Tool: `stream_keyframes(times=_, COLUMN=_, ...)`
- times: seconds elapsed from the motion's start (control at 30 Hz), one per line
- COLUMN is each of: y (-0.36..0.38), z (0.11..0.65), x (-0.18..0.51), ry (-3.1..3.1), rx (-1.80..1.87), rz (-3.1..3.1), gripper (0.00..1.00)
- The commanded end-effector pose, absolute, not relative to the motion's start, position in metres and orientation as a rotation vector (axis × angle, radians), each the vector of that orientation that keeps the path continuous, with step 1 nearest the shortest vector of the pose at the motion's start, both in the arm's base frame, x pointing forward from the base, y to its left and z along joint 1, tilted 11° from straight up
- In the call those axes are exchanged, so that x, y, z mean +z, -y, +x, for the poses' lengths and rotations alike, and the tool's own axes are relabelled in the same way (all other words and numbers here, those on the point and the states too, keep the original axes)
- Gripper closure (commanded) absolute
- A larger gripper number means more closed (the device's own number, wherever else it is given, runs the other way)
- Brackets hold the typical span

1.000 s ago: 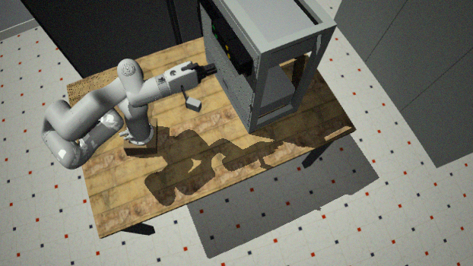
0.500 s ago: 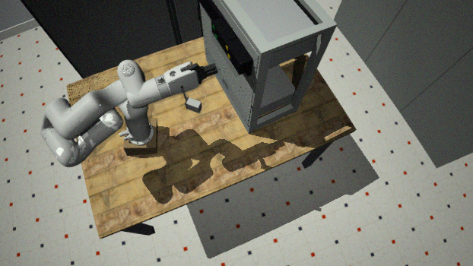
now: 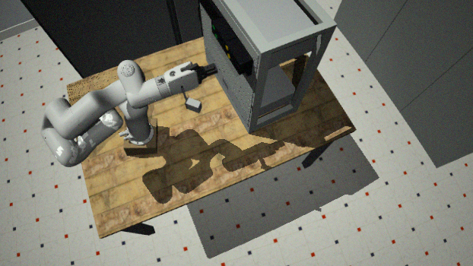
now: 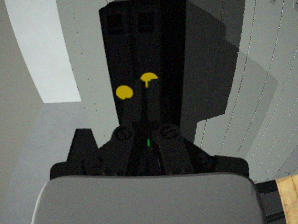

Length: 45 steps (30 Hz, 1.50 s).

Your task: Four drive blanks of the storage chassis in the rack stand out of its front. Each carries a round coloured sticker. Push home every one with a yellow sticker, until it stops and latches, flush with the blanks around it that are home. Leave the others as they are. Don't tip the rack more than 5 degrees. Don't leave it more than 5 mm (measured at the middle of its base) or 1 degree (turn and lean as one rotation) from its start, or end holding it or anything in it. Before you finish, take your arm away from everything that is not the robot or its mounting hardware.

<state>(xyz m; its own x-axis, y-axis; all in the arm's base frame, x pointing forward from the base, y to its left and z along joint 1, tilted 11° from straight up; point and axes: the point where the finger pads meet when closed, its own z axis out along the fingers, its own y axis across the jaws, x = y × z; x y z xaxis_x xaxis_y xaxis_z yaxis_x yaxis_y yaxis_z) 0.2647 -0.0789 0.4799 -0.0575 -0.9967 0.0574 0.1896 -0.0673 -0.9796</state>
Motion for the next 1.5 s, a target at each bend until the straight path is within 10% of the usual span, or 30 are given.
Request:
stream_keyframes(times=0.0, y=0.079, z=0.264, x=0.482, ry=-1.033, rx=-1.326, rz=-1.134, gripper=1.0)
stream_keyframes(times=1.47, y=0.079, z=0.318, x=0.491, ry=-1.033, rx=-1.326, rz=-1.134, gripper=1.0)
